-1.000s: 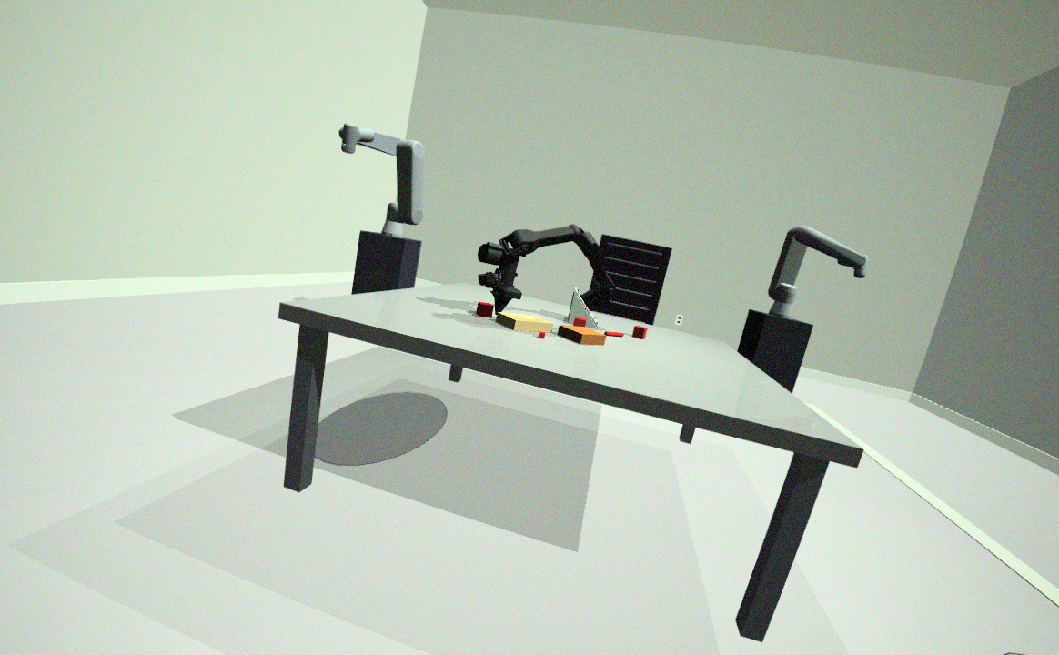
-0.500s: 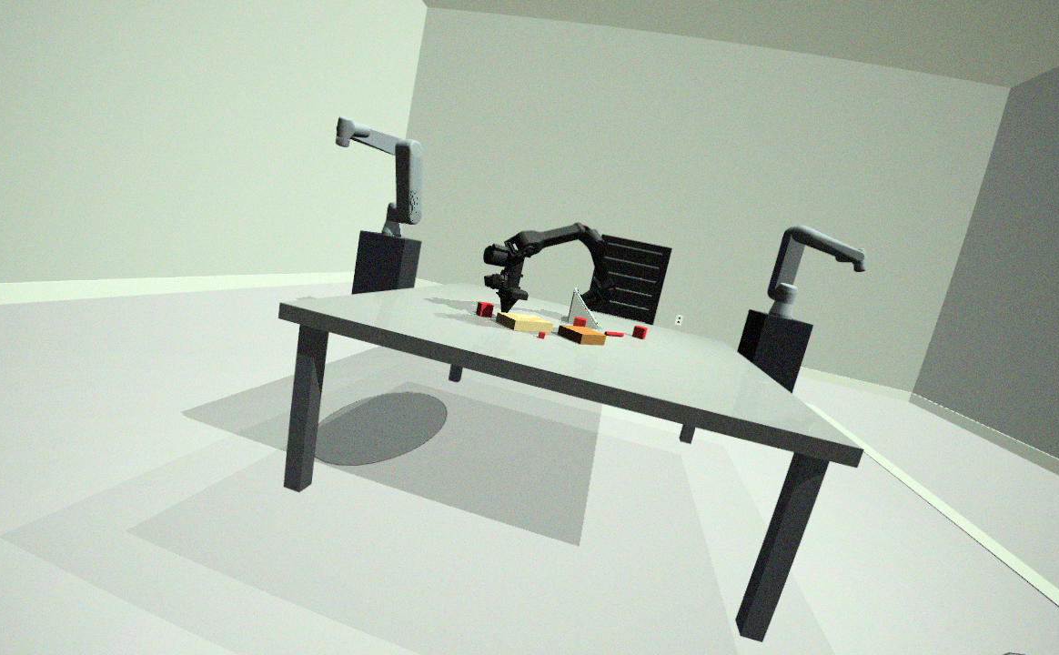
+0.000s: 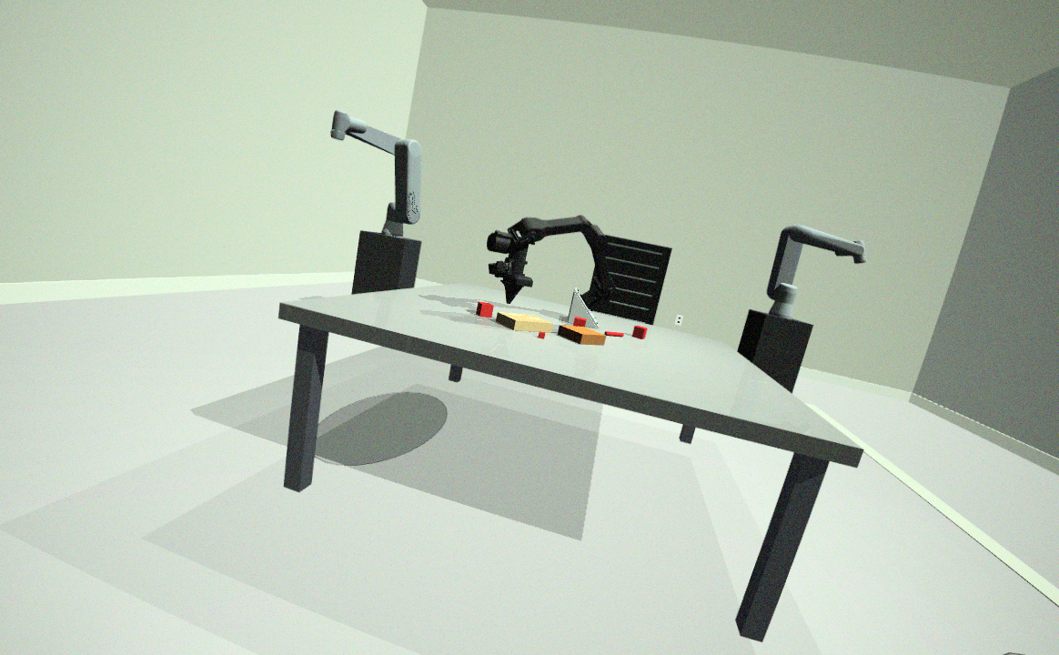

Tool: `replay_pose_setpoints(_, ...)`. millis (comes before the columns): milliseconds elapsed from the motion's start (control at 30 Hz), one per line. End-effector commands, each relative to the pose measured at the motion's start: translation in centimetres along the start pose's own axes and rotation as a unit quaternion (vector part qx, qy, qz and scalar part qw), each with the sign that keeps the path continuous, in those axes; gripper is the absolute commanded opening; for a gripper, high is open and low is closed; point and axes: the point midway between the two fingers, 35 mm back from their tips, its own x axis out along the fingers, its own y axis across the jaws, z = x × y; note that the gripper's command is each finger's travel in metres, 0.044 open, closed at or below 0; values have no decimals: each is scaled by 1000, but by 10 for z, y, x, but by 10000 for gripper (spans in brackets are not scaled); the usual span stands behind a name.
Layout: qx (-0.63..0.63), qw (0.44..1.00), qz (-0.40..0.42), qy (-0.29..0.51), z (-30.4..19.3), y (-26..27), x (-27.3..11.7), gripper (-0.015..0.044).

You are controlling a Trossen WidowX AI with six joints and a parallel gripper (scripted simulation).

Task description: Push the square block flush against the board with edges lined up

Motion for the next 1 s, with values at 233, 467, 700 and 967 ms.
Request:
replay_pose_setpoints(233, -25, 1000, -3, -16, -44, 77, -22, 0)
replay_pose_setpoints(467, -65, 998, -3, -14, -136, 164, -21, 0)
replay_pose_setpoints(700, -109, 994, 2, 6, -251, 215, -10, 0)
replay_pose_setpoints(967, -113, 994, 3, 9, -263, 218, -8, 0)
